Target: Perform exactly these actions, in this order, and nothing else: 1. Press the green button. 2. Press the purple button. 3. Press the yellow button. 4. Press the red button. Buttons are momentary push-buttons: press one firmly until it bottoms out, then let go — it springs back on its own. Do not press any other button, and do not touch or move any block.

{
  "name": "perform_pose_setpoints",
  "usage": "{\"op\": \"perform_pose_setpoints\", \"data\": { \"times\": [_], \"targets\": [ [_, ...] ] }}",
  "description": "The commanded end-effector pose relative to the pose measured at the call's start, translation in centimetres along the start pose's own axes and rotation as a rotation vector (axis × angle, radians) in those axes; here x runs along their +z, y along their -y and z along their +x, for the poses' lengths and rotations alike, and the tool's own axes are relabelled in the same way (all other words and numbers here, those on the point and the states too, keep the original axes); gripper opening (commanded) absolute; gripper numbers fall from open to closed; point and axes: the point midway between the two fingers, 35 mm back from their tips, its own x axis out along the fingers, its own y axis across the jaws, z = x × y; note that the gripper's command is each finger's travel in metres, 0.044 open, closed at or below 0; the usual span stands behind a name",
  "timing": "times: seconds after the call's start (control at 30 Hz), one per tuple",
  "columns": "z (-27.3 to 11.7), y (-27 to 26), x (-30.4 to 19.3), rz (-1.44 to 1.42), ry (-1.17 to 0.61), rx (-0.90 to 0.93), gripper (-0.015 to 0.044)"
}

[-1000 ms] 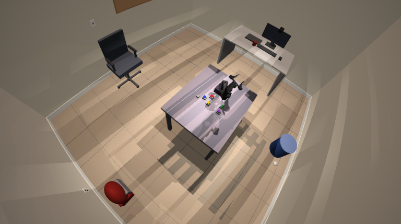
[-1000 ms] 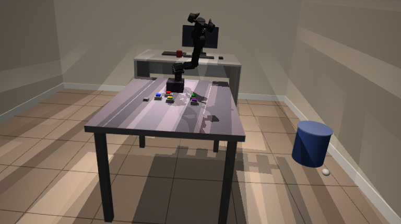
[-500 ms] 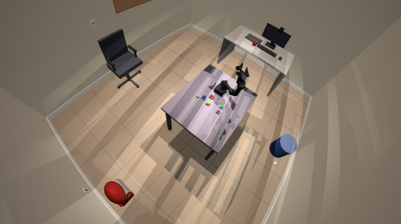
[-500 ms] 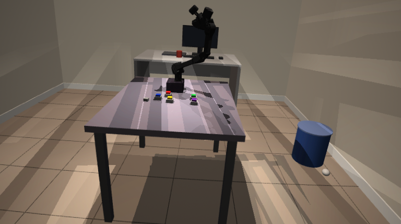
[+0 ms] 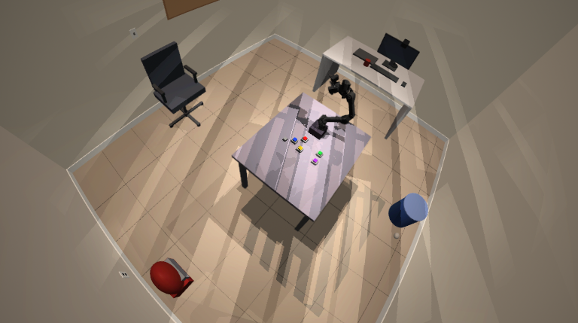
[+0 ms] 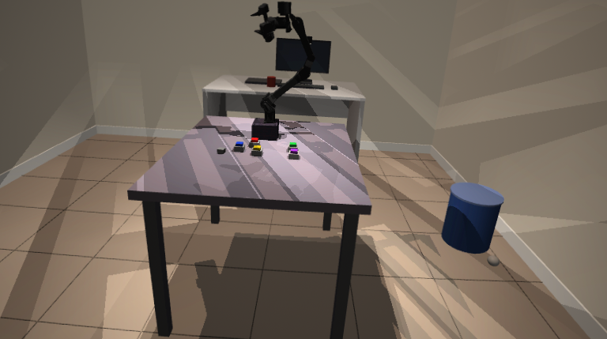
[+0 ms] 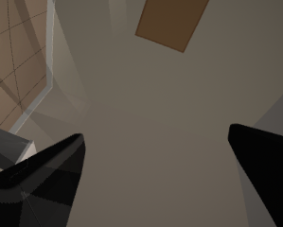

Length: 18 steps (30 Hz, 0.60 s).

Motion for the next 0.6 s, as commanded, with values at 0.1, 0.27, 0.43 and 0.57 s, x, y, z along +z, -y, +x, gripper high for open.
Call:
{"op": "perform_pose_setpoints", "data": {
  "times": [0.1,0.27,0.43,0.57],
  "targets": [
    [6.2,-0.7,10.5,0.241,0.421,0.148,0.0400],
    [6.3,-1.9,18.8,0.356,0.660,0.316,0.0400],
    [3.7,-4.0,26.5,0.417,0.842,0.525,0.0400],
    [-0.3,-6.4,31.9,0.427,0.944,0.716,0.0400]
  ]
}}
